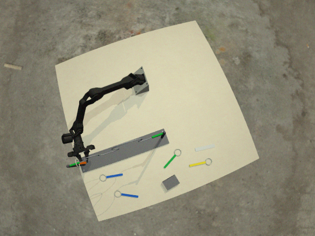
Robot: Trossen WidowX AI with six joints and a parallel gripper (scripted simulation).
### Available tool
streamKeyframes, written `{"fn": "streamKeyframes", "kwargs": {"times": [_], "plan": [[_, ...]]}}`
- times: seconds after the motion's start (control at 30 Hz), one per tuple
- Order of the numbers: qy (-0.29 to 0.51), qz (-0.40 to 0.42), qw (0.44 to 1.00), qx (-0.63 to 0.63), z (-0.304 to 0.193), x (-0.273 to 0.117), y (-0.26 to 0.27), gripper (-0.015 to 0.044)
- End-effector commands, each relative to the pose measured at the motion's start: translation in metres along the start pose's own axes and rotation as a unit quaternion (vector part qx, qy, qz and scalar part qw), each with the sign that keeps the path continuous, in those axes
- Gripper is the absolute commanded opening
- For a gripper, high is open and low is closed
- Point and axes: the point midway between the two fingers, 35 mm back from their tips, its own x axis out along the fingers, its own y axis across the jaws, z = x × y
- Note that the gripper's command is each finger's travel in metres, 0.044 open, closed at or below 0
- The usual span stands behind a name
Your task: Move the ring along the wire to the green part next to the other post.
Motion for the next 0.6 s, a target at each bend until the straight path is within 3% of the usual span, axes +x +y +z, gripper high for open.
{"fn": "streamKeyframes", "kwargs": {"times": [0.0, 0.57], "plan": [[-0.001, 0.0, 1.0, 0.001, 0.002, 0.008, 0.0, 0.016], [-0.002, -0.001, 1.0, 0.002, 0.003, 0.035, 0.002, 0.016]]}}
